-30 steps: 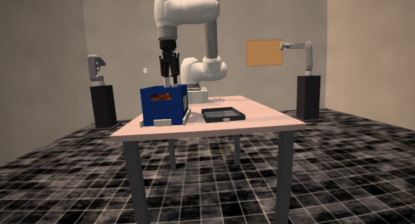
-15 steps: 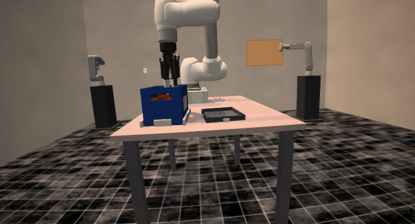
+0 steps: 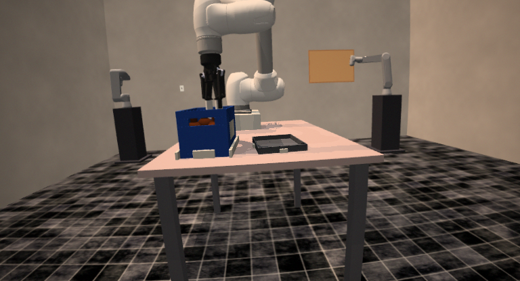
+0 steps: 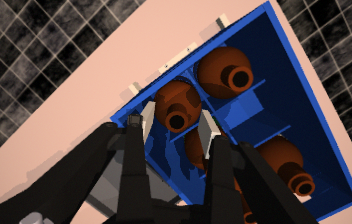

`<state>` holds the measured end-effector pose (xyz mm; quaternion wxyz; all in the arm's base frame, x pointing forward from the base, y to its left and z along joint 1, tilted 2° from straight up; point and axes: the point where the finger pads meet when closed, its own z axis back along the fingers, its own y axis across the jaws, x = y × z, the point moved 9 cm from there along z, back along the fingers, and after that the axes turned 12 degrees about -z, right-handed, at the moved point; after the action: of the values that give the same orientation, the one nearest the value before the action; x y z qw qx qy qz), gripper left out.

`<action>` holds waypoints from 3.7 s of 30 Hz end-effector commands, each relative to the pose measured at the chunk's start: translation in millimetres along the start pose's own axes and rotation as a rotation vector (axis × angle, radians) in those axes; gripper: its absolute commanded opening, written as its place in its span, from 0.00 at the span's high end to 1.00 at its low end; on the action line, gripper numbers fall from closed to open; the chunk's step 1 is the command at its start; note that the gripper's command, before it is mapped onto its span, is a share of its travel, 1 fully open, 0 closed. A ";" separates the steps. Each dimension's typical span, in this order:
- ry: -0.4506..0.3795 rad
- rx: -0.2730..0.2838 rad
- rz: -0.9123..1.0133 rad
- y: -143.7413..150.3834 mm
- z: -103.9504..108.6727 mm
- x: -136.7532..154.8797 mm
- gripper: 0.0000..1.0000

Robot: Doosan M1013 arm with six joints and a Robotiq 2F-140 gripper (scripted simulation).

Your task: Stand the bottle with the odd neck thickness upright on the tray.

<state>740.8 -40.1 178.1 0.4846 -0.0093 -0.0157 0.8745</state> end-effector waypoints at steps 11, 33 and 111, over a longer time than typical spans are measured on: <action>0.000 0.000 0.000 0.0 0.2 0.0 0.62; 0.000 0.000 0.000 0.0 0.2 0.0 1.00; 0.000 0.000 0.000 0.0 0.2 0.0 0.62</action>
<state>740.8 -40.1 178.1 0.4846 -0.0093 -0.0157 0.8745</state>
